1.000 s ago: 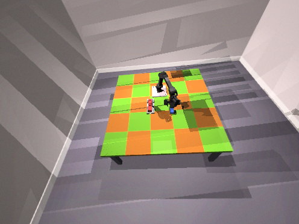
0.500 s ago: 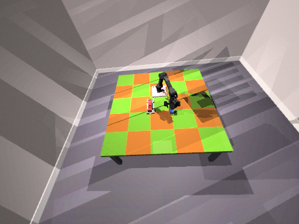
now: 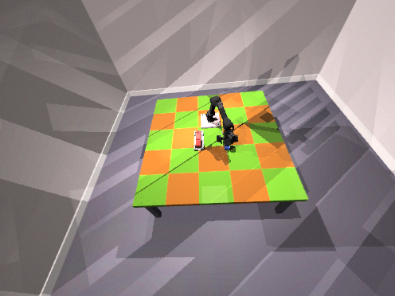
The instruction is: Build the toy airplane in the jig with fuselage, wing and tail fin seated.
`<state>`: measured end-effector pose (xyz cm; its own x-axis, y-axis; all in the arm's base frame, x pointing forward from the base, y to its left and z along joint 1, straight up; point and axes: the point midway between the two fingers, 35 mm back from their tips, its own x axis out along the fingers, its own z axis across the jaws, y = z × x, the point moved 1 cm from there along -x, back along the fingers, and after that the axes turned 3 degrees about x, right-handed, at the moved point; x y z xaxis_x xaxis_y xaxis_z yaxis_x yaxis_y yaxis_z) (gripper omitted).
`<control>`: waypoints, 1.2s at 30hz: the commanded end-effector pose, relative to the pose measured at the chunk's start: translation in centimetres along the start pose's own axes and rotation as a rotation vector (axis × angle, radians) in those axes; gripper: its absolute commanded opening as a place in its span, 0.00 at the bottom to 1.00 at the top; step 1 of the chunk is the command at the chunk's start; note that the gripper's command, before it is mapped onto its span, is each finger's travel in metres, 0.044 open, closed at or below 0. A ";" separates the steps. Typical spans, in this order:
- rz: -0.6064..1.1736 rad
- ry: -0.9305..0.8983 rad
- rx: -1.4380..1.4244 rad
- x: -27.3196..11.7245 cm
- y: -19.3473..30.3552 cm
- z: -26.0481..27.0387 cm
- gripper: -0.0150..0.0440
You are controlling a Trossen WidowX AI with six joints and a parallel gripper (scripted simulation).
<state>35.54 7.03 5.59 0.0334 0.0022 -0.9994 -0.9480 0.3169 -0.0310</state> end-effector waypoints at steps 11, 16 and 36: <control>0.001 -0.001 0.006 0.2 0.0 0.0 0.57; 0.001 -0.001 0.006 0.2 0.0 0.0 0.48; -0.066 -0.022 -0.011 -5.1 -1.3 0.5 0.25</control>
<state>36.64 7.18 9.77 0.0996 0.0073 -0.9950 -0.9462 0.3101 -0.0924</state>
